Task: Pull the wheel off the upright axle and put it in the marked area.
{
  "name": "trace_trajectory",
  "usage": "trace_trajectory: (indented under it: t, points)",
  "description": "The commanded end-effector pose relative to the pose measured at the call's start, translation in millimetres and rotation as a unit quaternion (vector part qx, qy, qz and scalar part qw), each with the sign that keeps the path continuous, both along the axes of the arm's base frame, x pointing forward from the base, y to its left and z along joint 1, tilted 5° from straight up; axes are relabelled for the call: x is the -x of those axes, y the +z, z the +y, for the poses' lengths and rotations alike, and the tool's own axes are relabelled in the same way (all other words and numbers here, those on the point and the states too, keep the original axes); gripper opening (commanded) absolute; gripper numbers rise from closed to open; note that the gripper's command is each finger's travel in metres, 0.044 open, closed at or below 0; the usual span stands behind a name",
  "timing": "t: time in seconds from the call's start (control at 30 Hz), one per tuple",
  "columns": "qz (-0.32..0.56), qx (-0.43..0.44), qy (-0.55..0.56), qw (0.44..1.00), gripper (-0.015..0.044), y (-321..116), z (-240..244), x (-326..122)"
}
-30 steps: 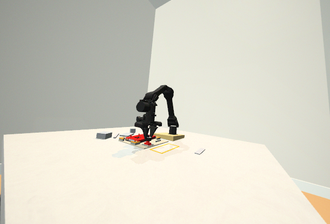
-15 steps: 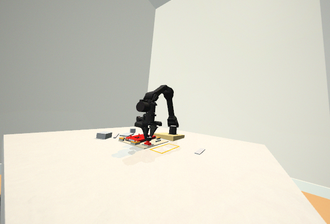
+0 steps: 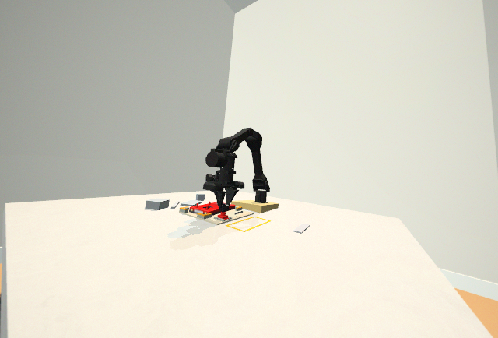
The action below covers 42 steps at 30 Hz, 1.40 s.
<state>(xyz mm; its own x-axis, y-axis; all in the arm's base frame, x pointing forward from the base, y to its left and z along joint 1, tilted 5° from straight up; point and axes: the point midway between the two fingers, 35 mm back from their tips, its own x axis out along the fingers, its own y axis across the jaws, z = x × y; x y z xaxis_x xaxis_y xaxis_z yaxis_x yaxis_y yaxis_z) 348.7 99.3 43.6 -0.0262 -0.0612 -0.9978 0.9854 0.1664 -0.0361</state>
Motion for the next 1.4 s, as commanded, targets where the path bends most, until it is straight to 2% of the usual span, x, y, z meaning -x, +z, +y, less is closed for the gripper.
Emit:
trace_trajectory:
  t: [0.0,1.37]
  points:
    - [-0.002,-0.001,-0.001,1.0,0.0,5,0,0]
    - [-0.004,-0.002,0.0,1.0,0.0,18,1,0]
